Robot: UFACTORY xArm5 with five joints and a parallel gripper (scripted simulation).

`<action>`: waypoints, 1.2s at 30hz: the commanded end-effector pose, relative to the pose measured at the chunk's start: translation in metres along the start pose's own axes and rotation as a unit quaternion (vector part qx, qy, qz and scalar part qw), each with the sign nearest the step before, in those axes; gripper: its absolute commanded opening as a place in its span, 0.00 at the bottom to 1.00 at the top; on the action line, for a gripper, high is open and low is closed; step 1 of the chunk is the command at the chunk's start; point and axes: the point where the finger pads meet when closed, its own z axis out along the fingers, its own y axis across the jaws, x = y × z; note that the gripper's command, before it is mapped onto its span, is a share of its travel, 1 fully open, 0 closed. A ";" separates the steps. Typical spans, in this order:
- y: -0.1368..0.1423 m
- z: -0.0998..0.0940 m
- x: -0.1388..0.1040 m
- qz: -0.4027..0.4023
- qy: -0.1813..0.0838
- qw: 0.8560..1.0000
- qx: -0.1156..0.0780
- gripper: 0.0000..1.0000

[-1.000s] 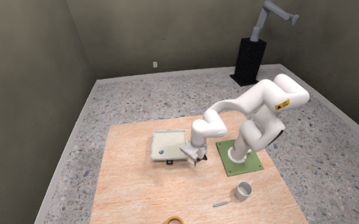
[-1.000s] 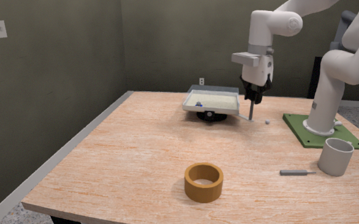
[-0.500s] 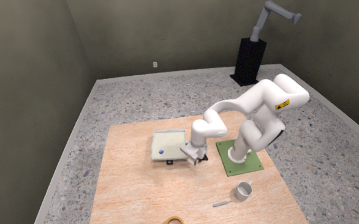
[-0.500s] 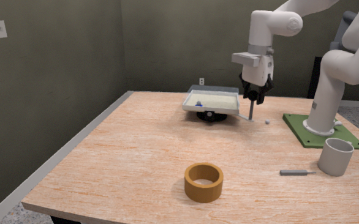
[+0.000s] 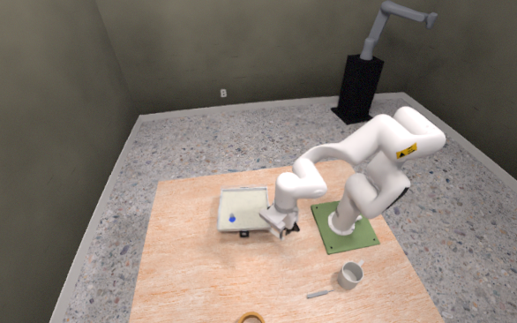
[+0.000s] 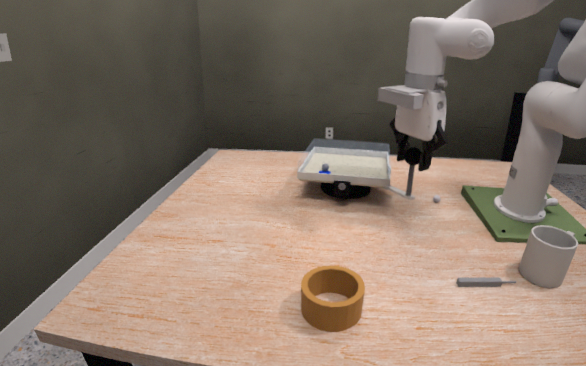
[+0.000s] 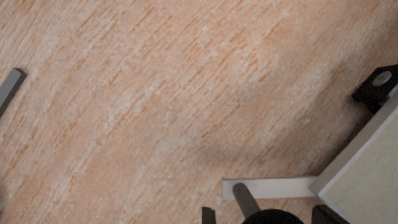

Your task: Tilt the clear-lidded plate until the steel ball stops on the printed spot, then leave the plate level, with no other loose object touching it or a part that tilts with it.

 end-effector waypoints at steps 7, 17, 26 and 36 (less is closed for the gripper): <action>0.001 -0.001 0.001 0.000 0.001 1.000 -0.001 0.62; 0.001 -0.005 0.001 0.000 0.001 1.000 -0.001 0.62; 0.001 -0.015 0.000 0.000 0.001 1.000 -0.001 0.62; 0.002 -0.030 0.000 0.000 0.001 1.000 -0.001 0.62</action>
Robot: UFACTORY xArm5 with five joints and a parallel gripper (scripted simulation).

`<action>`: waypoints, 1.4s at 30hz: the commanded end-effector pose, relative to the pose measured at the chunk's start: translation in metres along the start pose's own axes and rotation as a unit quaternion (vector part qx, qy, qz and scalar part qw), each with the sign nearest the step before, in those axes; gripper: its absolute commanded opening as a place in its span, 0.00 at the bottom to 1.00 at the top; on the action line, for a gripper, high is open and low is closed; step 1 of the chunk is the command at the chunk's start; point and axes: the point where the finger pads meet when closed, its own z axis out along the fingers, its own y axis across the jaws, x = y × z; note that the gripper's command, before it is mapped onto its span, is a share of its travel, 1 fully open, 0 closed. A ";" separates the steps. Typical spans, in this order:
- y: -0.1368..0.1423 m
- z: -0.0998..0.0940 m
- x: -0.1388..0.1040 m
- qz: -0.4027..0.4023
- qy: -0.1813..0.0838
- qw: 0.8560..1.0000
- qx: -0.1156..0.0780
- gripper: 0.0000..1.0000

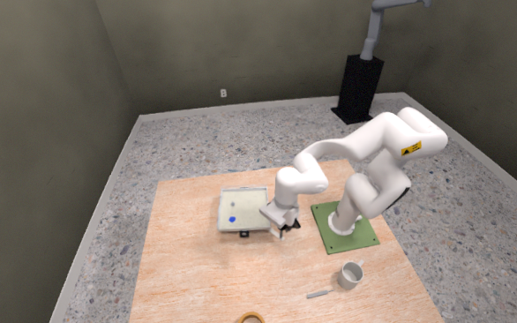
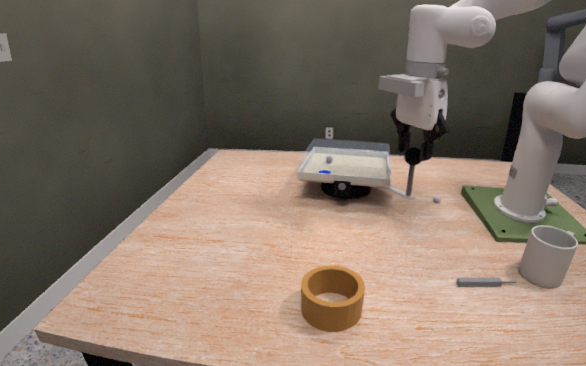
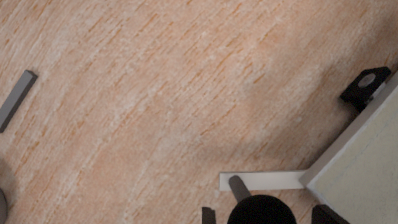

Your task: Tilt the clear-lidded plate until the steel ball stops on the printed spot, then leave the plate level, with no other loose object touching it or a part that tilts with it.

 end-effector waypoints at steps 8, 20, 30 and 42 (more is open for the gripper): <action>0.001 -0.019 0.000 0.000 0.001 1.000 -0.001 0.62; 0.002 -0.035 0.000 0.000 0.001 1.000 -0.001 0.62; 0.002 -0.039 0.000 0.000 0.001 1.000 -0.001 0.62; 0.002 -0.039 0.000 0.000 0.001 1.000 -0.001 1.00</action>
